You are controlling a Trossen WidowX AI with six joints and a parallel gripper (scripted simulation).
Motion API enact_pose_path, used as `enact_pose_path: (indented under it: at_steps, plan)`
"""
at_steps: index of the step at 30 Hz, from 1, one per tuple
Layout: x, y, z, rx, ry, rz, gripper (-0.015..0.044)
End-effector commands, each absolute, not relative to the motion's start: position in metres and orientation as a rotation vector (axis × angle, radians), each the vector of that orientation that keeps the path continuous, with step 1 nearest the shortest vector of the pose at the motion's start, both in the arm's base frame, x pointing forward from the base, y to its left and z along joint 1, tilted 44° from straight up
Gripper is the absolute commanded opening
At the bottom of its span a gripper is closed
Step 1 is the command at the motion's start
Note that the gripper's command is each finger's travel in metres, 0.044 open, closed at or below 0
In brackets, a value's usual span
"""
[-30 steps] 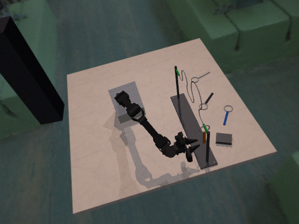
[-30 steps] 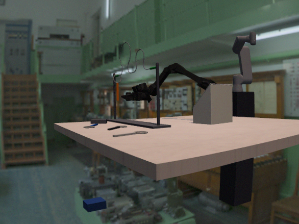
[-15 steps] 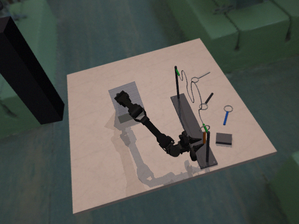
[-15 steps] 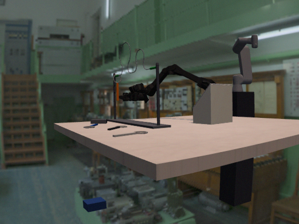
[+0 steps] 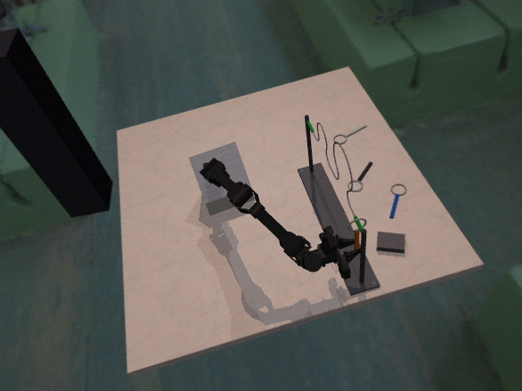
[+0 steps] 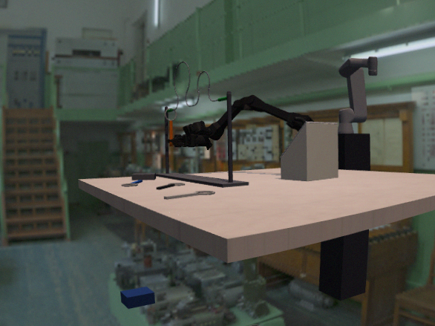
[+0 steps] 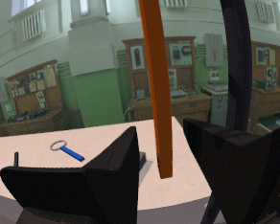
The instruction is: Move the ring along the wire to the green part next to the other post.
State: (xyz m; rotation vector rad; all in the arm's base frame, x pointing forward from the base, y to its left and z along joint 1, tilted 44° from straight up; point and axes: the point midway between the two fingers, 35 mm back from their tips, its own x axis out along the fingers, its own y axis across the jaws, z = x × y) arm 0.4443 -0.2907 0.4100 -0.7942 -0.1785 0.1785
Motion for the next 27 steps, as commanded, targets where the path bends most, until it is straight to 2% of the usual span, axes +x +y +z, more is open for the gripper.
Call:
enact_pose_path:
  at_steps: [1,27]
  plan:
    - [0.4524,-0.2926,0.4047,-0.788,-0.17,0.175,0.016]
    - [0.4593,-0.2903,0.4052,-0.788,-0.17,0.174,0.016]
